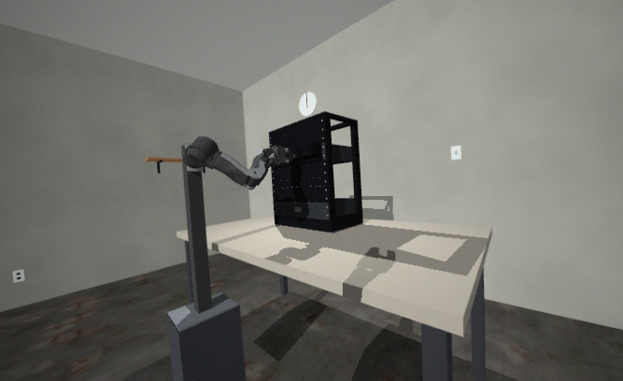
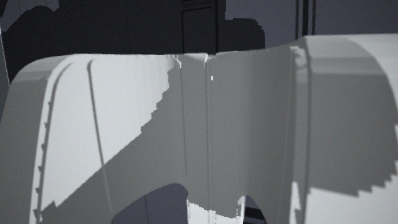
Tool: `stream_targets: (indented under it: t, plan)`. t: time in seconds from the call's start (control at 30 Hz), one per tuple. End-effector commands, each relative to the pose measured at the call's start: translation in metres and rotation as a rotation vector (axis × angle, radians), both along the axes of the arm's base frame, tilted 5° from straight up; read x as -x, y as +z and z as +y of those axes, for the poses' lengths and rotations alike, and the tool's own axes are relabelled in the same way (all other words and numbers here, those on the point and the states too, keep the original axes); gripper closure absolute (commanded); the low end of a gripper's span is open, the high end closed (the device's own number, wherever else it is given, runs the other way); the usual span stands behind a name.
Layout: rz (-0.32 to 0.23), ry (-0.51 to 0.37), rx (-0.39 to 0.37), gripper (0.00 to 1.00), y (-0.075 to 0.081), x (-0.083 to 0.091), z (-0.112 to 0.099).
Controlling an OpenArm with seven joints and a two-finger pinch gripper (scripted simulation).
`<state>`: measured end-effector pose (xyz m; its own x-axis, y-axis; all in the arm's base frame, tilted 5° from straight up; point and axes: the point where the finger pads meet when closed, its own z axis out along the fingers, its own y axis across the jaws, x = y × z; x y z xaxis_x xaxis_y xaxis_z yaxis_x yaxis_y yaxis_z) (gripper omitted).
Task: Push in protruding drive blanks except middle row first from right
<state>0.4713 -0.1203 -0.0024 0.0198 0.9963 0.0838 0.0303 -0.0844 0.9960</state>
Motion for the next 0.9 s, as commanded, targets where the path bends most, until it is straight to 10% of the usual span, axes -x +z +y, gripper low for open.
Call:
stream_targets:
  t: [0.0,0.87]
  plan:
    - [-0.019,0.003,-0.001,1.00,0.0059,0.0005,0.0003]
    - [-0.017,0.003,-0.001,1.00,0.0141,0.0006,0.0002]
